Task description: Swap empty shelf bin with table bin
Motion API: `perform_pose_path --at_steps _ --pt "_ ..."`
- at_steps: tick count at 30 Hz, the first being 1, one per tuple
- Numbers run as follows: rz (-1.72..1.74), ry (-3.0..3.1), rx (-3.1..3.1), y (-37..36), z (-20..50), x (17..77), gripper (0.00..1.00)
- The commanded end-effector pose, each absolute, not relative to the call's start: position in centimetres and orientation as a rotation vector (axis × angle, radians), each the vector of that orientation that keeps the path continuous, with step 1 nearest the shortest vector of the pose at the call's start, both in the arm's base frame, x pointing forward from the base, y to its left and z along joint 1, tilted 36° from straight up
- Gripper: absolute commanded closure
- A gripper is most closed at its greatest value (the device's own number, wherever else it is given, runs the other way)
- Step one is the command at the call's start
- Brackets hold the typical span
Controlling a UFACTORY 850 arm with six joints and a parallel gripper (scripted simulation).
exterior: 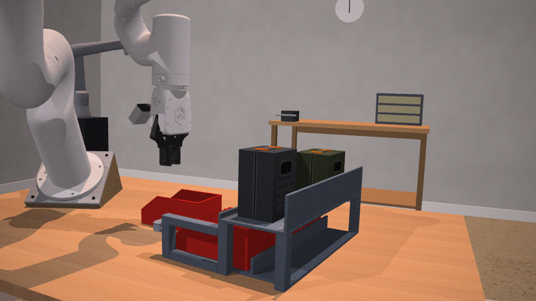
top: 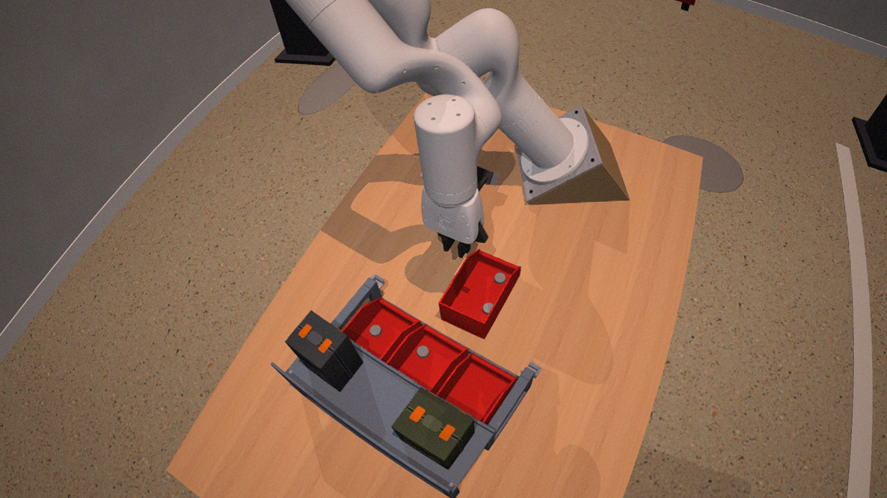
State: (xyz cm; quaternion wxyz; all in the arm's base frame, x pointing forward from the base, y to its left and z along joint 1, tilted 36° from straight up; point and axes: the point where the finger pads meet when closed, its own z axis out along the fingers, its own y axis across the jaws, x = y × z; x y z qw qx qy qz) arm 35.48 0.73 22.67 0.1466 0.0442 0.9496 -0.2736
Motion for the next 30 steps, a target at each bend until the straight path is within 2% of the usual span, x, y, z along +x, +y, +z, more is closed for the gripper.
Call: perform_pose_path --at_steps 1,30 --pt "-0.786 2.732 0.127 0.77 22.71 35.52 0.74" --pt "-0.787 2.732 0.128 0.62 22.48 35.60 0.74"
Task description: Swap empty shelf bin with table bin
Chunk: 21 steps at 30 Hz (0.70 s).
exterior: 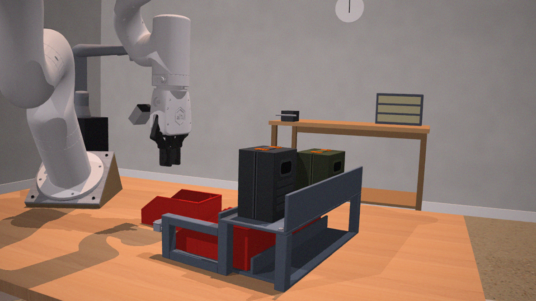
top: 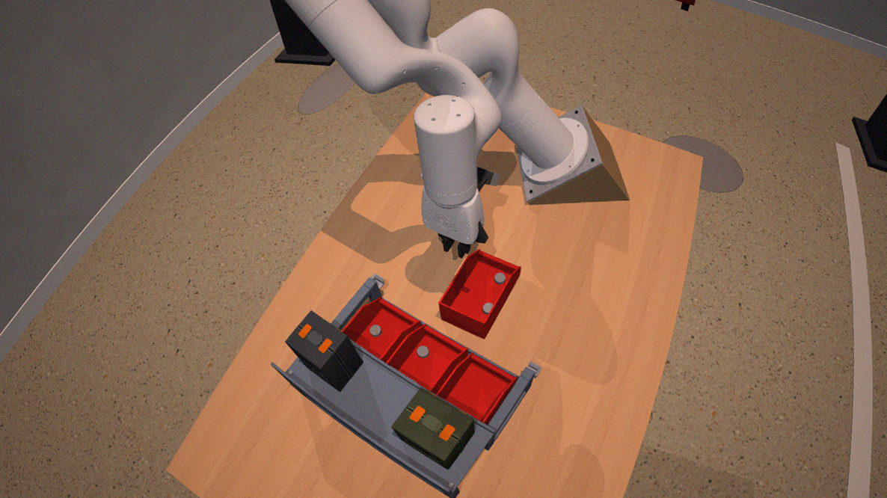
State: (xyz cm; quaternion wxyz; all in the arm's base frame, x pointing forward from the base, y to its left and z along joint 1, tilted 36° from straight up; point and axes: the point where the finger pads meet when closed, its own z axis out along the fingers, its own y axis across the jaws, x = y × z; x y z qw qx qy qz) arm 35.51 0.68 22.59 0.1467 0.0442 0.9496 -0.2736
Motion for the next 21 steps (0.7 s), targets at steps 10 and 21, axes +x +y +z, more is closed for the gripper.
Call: perform_pose_path --at_steps 10,21 --pt "-0.787 2.732 0.128 0.1 21.7 35.9 0.74" --pt "-0.787 2.732 0.128 -0.8 20.3 36.3 0.74"
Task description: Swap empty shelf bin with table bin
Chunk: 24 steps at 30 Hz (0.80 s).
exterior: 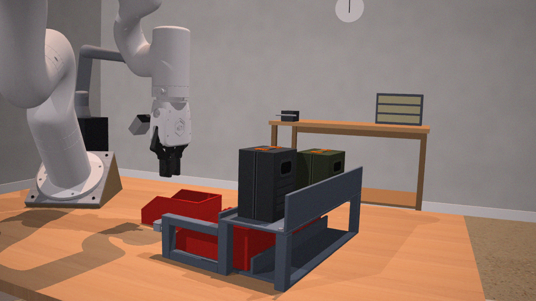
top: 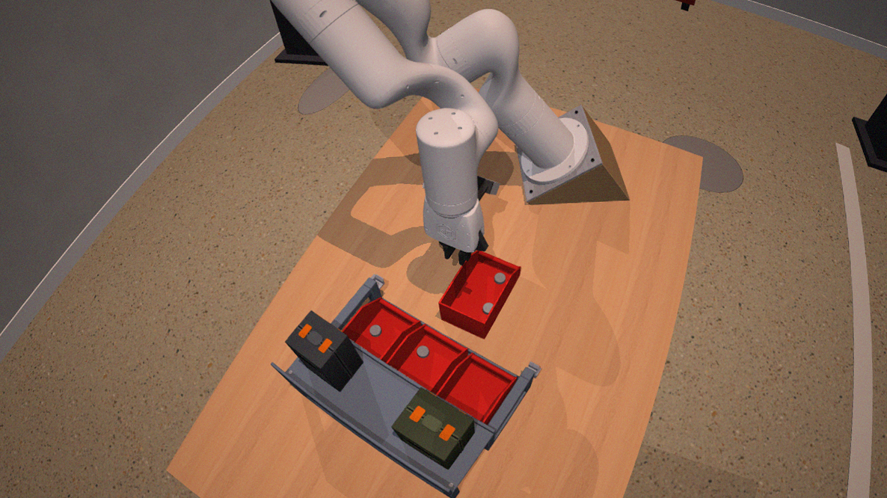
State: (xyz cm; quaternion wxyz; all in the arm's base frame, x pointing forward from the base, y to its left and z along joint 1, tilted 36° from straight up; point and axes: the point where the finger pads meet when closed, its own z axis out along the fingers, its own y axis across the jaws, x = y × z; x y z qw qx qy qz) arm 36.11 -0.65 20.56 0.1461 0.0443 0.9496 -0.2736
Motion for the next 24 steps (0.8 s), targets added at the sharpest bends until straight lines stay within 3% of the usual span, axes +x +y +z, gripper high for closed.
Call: perform_pose_path --at_steps 1,24 --pt "-0.787 2.732 0.128 -1.0 20.1 36.4 0.74" --pt "-0.787 2.732 0.128 -2.8 17.3 37.2 0.74"
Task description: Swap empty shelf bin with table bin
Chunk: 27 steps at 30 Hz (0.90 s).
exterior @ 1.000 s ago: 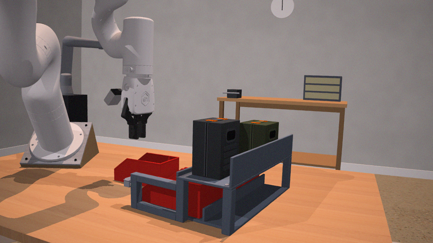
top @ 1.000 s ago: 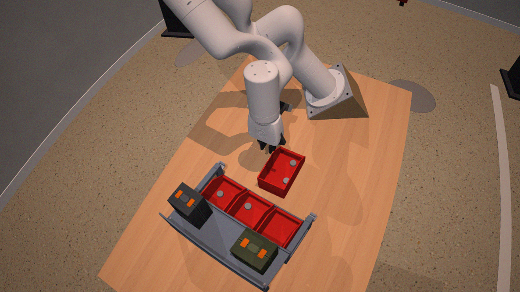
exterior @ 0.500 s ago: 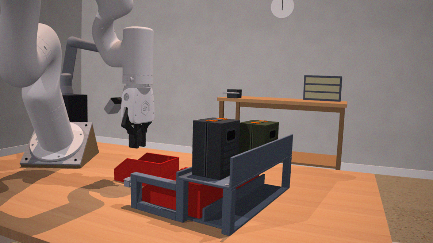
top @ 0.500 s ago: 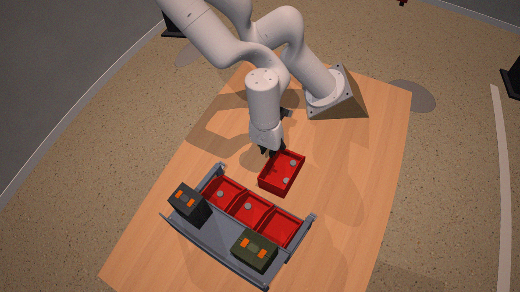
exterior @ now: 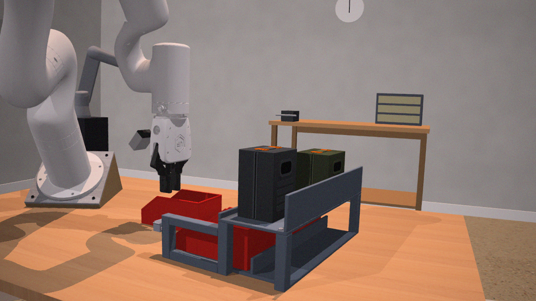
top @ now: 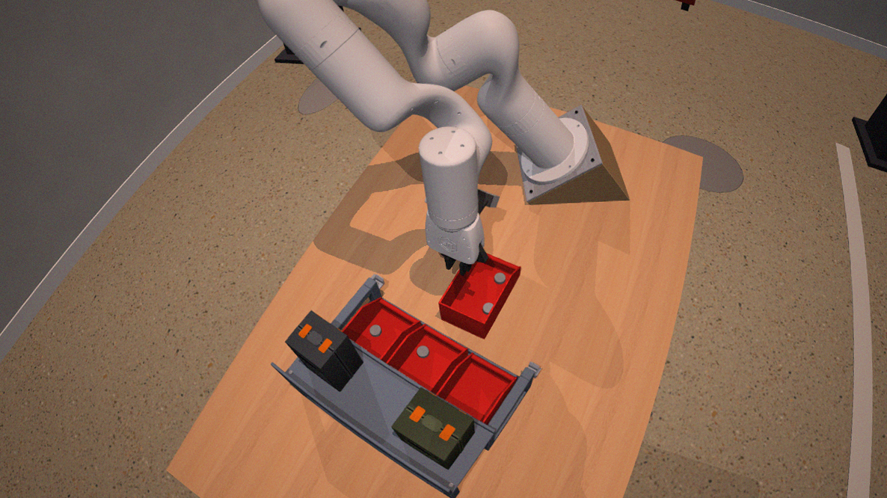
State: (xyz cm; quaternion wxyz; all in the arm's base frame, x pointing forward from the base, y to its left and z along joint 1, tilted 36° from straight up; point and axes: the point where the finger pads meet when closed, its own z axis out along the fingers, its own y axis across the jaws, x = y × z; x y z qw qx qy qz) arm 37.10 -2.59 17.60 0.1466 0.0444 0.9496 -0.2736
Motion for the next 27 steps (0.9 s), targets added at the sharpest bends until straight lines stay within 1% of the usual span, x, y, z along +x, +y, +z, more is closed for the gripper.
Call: perform_pose_path --at_steps 1,27 --pt "-0.787 2.732 0.128 -2.78 17.29 37.27 0.74" --pt "-0.787 2.732 0.128 -2.90 17.11 37.32 0.74"
